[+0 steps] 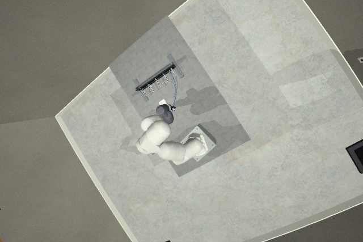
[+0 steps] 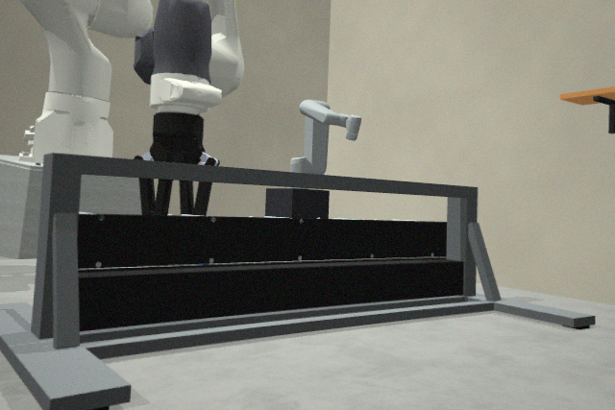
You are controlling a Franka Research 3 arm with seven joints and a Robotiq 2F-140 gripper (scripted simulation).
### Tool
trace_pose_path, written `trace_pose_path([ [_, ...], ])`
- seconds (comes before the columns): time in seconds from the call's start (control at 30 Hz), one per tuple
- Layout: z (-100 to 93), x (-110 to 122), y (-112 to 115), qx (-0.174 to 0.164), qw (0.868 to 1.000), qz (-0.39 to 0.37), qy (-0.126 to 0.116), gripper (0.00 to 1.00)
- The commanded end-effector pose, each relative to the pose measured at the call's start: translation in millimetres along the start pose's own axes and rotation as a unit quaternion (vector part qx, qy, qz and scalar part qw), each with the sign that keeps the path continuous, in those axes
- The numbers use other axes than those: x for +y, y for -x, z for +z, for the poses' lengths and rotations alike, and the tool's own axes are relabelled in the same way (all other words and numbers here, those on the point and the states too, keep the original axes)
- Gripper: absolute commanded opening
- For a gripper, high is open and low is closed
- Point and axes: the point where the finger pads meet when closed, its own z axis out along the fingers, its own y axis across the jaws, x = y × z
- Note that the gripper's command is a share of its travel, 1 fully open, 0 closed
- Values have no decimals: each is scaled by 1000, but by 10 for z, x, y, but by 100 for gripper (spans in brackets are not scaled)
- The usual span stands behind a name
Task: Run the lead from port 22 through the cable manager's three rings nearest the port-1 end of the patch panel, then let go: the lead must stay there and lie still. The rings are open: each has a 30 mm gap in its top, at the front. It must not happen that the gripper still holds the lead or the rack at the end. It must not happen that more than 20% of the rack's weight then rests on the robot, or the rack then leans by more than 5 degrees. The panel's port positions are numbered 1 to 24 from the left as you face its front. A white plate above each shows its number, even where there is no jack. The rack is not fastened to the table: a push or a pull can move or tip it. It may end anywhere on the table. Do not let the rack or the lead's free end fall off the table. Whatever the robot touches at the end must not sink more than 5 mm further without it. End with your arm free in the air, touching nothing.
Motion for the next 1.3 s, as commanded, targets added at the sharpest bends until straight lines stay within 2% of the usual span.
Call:
trace_pose_path([
  [0.0,10,5,2,0,1000,-3,0,20],
  [1.27,102,5,2,0,1000,-3,0,20],
])
